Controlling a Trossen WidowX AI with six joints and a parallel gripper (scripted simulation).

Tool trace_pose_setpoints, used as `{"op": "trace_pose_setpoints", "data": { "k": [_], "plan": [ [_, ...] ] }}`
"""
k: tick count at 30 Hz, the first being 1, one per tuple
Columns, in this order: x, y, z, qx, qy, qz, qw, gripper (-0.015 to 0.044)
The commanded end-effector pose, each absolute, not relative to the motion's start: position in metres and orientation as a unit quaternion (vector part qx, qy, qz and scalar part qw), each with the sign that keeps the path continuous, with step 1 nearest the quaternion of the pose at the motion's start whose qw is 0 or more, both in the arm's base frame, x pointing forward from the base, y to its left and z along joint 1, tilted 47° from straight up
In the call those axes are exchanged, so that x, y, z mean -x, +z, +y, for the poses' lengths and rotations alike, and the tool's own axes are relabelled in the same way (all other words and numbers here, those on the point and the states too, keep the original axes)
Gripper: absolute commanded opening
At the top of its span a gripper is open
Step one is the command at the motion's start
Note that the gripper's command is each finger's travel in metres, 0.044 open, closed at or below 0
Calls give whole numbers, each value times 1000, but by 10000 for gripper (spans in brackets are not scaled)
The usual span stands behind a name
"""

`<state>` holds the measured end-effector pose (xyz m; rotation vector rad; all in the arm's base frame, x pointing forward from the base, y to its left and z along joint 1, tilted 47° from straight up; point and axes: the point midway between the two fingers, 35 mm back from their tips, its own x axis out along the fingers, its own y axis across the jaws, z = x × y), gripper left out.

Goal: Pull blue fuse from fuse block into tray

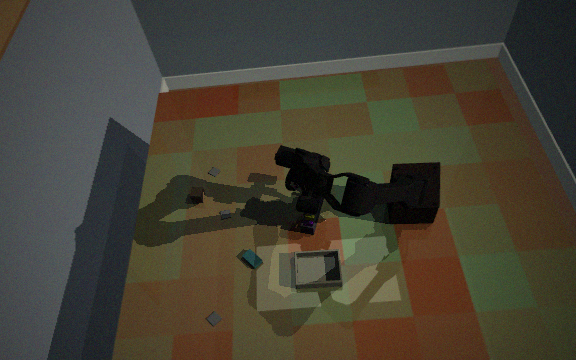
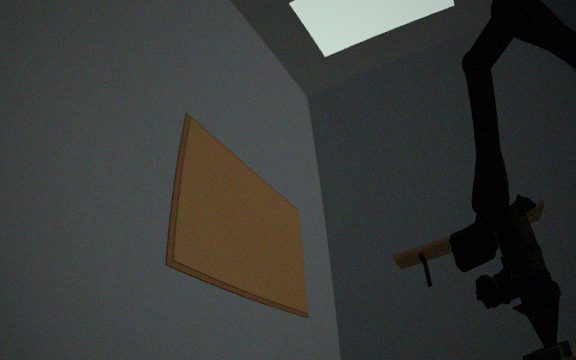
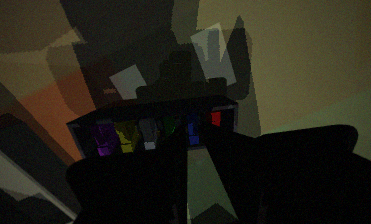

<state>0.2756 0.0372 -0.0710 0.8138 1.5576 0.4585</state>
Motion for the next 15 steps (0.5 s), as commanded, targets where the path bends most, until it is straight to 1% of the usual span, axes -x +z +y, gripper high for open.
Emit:
{"op": "trace_pose_setpoints", "data": {
  "k": [1, 7, 15],
  "plan": [
    [-275, -72, 38, -355, 199, 677, 613, 74],
    [-275, -72, 38, -355, 199, 677, 613, 74],
    [-276, -71, 37, -353, 199, 676, 615, 21]
  ]
}}
